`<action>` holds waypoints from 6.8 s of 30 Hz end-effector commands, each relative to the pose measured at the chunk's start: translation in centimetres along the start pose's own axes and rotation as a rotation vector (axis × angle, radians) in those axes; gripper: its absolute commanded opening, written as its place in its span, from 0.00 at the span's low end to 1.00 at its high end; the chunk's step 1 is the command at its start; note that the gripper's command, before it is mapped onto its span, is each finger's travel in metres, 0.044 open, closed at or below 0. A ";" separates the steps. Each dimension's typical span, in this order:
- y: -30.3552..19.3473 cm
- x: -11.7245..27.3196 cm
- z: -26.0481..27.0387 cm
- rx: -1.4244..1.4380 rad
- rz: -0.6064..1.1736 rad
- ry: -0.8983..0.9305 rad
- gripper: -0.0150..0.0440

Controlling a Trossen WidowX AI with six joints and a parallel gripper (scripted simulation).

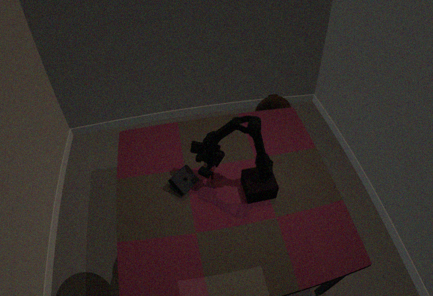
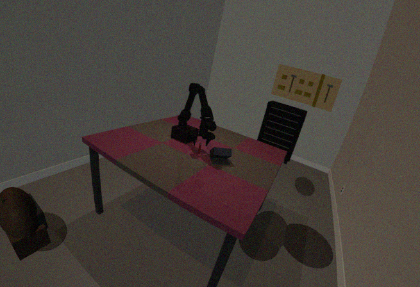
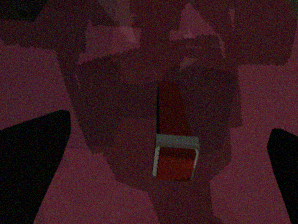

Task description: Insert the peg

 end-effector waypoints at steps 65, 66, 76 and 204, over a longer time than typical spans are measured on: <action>0.4 6.4 0.8 -0.008 -0.038 -0.034 0.25; 0.4 6.4 0.9 -0.008 -0.042 -0.038 0.25; 0.7 6.6 2.0 -0.012 -0.084 -0.072 0.25; 3.4 6.3 13.4 -0.136 -0.645 -0.143 0.25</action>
Point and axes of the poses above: the point midway between the two fingers, 35 mm back from their tips, its own x axis back along the fingers, its own z axis across the jaws, y = z × x, the point moved 3 cm from there along x, back along the fingers, and after that the axes turned 10 degrees about x, right-handed, at the moved point
